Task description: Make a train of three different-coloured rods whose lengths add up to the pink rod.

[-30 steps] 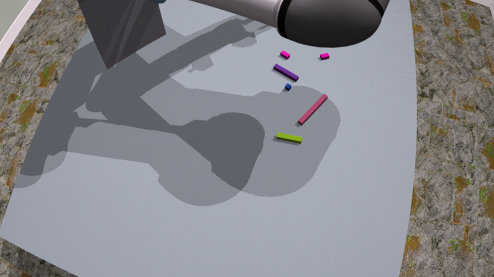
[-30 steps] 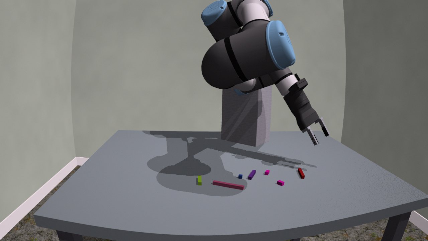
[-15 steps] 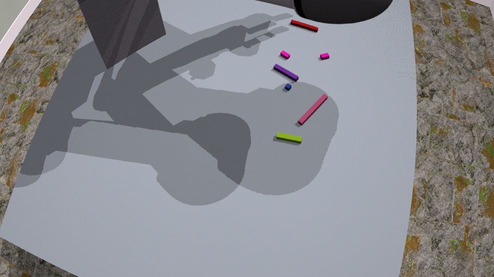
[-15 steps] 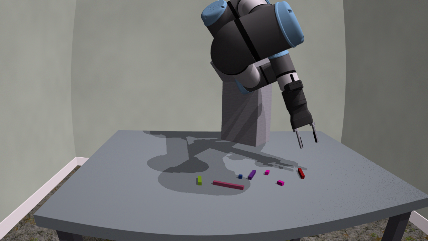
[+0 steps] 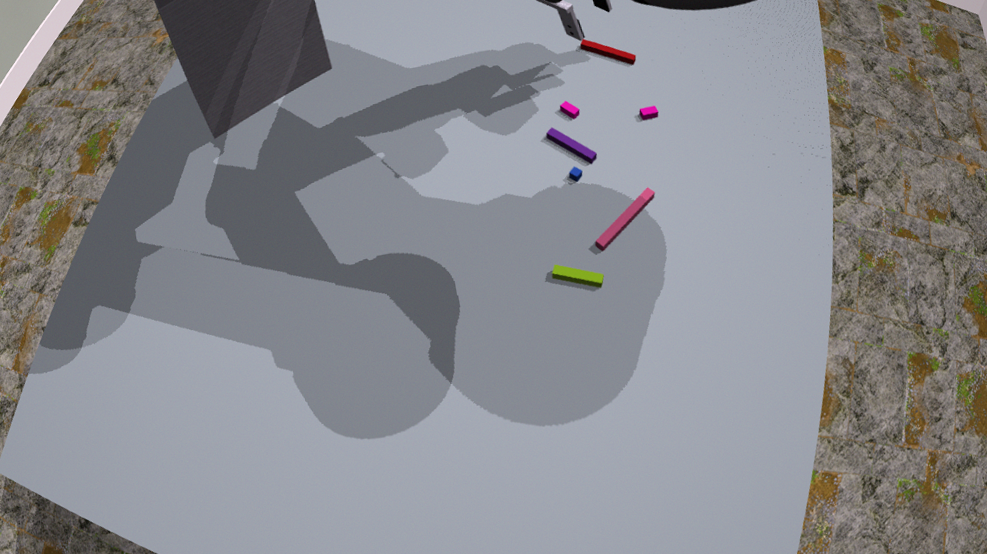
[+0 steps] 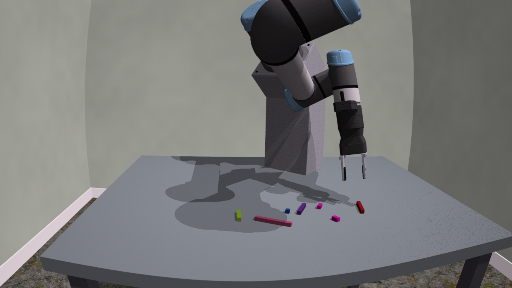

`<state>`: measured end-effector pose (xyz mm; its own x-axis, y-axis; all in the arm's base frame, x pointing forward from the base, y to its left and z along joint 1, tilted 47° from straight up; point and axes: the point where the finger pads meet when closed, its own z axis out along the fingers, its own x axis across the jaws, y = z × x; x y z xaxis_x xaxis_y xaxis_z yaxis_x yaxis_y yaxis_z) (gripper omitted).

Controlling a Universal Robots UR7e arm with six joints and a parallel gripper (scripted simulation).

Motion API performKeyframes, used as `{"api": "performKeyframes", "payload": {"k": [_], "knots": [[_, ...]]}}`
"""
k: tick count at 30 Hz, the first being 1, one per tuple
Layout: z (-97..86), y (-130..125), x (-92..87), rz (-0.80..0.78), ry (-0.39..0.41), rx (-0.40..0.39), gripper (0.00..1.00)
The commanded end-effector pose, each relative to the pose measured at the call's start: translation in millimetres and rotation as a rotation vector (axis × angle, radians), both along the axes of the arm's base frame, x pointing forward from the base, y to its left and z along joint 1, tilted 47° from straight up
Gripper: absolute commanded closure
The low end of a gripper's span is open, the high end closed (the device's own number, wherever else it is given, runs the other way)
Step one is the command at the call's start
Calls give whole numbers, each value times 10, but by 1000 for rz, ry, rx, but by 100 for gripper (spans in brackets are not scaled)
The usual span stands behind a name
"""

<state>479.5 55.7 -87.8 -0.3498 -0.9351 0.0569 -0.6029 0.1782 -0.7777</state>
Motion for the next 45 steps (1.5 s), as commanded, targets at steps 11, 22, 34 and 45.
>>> {"api": "performKeyframes", "payload": {"k": [11,22,34,45], "knots": [[58,-328,17,-265,13,83,0],[80,-427,10,-338,17,104,0],[82,-449,6,-357,19,110,0],[80,-448,6,-357,19,110,0]]}}
